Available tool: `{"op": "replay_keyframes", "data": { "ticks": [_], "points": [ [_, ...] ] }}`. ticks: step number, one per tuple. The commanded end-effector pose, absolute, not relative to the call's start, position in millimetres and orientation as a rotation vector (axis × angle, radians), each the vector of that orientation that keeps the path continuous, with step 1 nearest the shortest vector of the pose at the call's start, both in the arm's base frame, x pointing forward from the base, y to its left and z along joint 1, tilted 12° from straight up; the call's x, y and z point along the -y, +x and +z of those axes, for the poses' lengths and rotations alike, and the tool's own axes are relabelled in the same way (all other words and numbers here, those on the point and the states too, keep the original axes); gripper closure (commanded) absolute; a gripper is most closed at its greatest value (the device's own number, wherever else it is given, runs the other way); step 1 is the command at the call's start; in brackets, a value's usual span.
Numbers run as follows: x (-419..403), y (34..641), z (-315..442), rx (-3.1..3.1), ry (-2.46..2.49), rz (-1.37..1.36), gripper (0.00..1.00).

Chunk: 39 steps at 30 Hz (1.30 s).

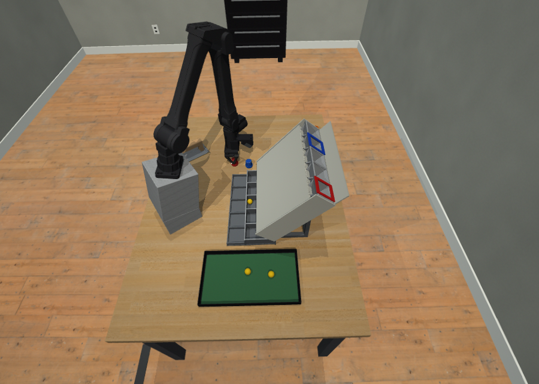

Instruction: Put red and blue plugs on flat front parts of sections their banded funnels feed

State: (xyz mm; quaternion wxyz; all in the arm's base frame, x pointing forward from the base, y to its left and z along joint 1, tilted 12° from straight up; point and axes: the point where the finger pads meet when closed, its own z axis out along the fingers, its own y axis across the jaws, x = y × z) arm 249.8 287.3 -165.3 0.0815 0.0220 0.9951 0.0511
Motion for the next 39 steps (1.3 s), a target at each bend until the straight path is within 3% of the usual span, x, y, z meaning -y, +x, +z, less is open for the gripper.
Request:
{"op": "replay_keyframes", "data": {
  "ticks": [1, 39],
  "points": [
    [-292.0, 257.7, -170.8, -2.963, 0.060, 0.173, 0.37],
    [-290.7, 258.6, -186.7, -2.965, 0.063, 0.170, 0.37]
  ]
}}
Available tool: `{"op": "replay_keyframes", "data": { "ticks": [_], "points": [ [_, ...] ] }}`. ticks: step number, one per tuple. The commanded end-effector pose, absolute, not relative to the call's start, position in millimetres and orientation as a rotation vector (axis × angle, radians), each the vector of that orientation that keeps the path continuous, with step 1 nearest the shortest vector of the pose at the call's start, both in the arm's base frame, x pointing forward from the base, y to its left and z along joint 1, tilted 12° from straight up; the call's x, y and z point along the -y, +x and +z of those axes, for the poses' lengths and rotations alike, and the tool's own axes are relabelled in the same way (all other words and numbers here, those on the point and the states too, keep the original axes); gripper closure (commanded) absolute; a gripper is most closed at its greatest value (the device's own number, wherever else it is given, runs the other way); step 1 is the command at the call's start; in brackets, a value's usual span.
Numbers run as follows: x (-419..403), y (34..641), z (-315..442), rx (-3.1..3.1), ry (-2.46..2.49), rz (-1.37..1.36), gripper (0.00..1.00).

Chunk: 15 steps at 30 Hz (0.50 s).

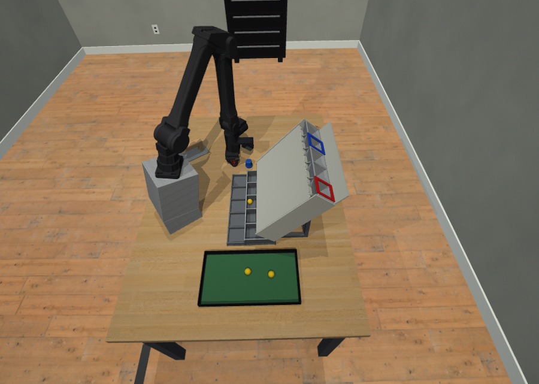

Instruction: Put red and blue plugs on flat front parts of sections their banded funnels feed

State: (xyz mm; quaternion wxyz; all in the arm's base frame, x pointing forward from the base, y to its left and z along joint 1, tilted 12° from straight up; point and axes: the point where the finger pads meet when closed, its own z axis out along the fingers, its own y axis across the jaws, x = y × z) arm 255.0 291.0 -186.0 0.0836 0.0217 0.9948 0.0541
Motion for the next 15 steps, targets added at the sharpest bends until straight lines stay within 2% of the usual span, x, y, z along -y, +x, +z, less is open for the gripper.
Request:
{"op": "replay_keyframes", "data": {
  "ticks": [1, 10, 11, 15],
  "points": [
    [-290.7, 258.6, -186.7, -2.965, 0.063, 0.170, 0.37],
    [-290.7, 258.6, -186.7, -2.965, 0.063, 0.170, 0.37],
    [-290.7, 258.6, -186.7, -2.965, 0.063, 0.170, 1.00],
    [-290.7, 258.6, -186.7, -2.965, 0.063, 0.170, 1.00]
  ]
}}
